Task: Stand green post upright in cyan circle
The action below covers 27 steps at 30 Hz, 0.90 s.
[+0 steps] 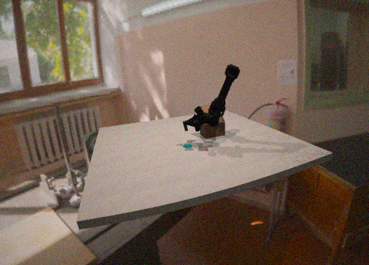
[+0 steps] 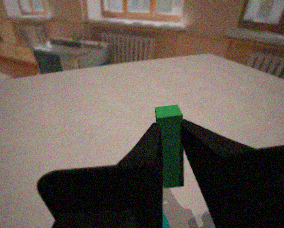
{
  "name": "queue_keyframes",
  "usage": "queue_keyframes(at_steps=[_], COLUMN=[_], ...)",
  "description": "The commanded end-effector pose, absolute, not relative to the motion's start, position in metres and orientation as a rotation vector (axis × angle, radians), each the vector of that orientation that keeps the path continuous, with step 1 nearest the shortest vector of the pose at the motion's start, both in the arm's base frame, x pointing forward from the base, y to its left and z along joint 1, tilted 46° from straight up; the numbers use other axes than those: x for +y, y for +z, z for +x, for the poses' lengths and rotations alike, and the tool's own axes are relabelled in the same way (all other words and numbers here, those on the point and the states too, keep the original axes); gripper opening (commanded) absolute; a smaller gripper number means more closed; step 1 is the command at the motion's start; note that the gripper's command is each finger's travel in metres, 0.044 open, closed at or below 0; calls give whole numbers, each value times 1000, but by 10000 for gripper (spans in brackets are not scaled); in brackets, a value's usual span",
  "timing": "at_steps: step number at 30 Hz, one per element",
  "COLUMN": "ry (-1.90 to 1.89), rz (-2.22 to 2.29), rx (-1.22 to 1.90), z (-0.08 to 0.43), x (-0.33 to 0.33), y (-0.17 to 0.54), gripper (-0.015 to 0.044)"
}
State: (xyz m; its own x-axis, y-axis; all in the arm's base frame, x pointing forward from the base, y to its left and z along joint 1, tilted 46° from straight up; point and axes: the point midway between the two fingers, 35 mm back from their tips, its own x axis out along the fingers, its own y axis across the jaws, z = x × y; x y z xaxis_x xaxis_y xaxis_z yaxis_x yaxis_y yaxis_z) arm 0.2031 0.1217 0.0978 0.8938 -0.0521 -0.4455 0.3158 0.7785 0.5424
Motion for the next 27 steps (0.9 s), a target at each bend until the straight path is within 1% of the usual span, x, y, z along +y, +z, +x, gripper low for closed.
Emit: queue_keyframes(at_steps=[1,27], ry=[-204,-185], rz=[679,810], rx=[403,276], z=[202,196], x=[121,120], y=[100,113], gripper=[22,22])
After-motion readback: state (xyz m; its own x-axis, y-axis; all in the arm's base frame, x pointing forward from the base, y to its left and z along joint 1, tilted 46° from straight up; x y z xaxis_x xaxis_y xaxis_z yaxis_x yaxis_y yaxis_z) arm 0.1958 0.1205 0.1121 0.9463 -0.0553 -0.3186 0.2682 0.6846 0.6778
